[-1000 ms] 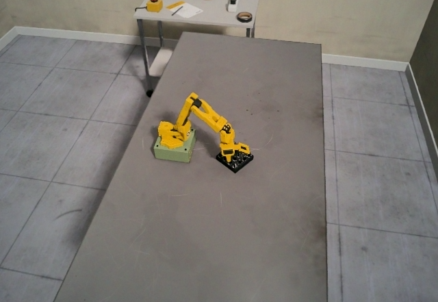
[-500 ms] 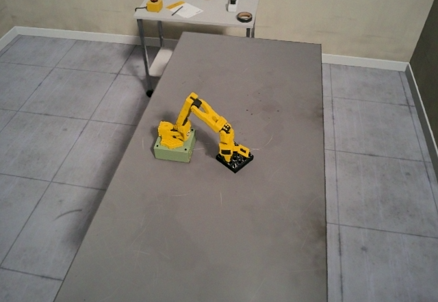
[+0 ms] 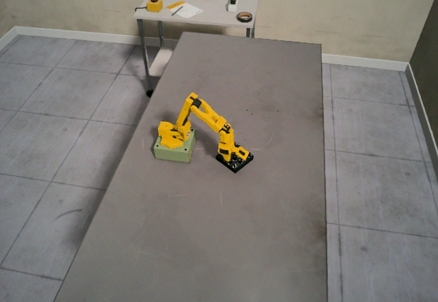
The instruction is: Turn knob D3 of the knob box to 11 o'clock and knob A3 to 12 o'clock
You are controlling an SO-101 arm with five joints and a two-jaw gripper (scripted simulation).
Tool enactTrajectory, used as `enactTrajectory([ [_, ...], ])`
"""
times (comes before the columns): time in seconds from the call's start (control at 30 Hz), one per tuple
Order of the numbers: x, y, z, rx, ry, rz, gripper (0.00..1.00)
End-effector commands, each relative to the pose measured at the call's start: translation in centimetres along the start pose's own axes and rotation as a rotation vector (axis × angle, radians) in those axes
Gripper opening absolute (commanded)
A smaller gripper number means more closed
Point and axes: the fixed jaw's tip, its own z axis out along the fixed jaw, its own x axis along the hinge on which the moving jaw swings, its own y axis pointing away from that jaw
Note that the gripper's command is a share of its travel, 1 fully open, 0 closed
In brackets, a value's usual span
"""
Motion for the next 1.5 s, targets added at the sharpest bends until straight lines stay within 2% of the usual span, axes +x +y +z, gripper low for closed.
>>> enactTrajectory([
  [0.0, 0.9, 0.6, 4.6, 0.0, 0.087, 0.06, 0.01],
  [0.13, 0.9, 0.6, 4.6, 0.003, 0.087, 0.129, 0.01],
  [0.77, 0.9, 0.6, 4.6, 0.005, 0.087, 0.164, 0.01],
  [0.8, 0.2, 0.0, 0.8, 0.004, 0.029, 0.168, 0.01],
  [0.9, 0.3, 0.1, 1.3, 0.004, 0.036, 0.167, 0.01],
  [1.17, 0.8, 0.6, 4.4, 0.005, 0.084, 0.164, 0.01],
  [1.33, 0.9, 0.6, 4.6, 0.005, 0.087, 0.164, 0.01],
  [1.37, 0.2, 0.0, 0.4, 0.004, 0.025, 0.171, 0.01],
  [1.47, 0.2, 0.1, 0.5, 0.004, 0.026, 0.171, 0.01],
])
